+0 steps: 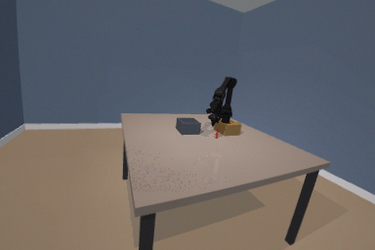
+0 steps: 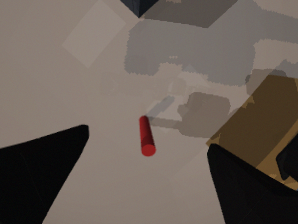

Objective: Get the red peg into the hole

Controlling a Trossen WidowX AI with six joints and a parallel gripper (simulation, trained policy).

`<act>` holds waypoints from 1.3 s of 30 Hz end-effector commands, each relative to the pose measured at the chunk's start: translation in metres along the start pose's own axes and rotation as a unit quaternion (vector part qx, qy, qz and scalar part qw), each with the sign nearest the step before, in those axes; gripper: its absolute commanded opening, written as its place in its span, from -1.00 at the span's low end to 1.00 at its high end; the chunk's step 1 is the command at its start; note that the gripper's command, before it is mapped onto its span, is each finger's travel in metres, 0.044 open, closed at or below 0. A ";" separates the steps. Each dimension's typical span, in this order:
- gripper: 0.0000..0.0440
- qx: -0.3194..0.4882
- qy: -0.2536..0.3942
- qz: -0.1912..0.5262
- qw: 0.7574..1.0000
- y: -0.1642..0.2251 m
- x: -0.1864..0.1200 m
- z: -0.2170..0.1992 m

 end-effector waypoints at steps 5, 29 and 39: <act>0.95 0.023 0.005 0.006 1.000 0.007 0.033 0.001; -0.52 0.060 -0.002 0.050 0.997 0.021 0.086 -0.002; -1.00 0.039 -0.022 0.039 0.998 0.012 0.068 0.003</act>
Point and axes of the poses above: the point midway between the two fingers, 35 mm back from their tips, its own x axis out along the fingers, its own z axis across the jaws, y = z × x, the point moved 6 cm from there along -x, back along the fingers
